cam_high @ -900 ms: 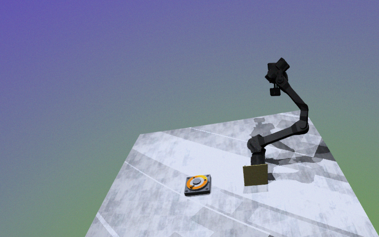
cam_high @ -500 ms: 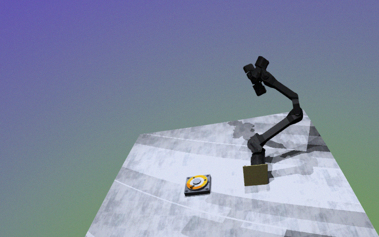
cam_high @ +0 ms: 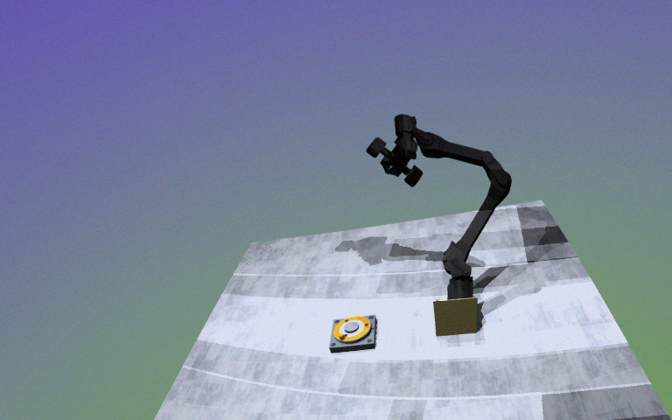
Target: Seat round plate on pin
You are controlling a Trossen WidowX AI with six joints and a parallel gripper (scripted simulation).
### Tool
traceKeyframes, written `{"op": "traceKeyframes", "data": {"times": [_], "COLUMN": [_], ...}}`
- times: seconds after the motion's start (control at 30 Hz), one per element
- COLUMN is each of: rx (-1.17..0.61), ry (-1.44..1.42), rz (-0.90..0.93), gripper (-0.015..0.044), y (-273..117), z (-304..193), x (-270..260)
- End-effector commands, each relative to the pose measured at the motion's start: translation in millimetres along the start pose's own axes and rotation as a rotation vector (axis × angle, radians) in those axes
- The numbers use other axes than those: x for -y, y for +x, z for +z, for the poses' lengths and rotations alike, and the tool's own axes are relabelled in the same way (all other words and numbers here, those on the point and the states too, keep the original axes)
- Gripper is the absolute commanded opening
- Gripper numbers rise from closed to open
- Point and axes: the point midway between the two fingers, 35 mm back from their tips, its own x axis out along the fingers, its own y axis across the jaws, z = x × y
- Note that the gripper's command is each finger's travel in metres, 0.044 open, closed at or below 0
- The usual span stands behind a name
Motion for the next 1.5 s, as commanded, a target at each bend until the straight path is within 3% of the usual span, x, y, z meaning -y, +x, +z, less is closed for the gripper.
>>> {"op": "traceKeyframes", "data": {"times": [0.0,0.4,0.47,0.63,0.93,1.2,1.47], "rx": [-0.137,-0.496,-0.520,-0.695,-0.931,-1.079,-1.083], "ry": [-0.180,-0.748,-0.787,-1.079,-1.513,-1.855,-1.864], "rz": [0.016,0.002,0.004,0.008,-0.012,-0.071,-0.073], "gripper": [0.0000,0.0000,0.0000,0.0000,0.0000,0.0000,0.0000], "y": [15,19,17,-4,-54,-97,-93], "z": [-61,-251,-263,-349,-455,-510,-514], "x": [-27,-39,-39,-23,31,93,99]}}
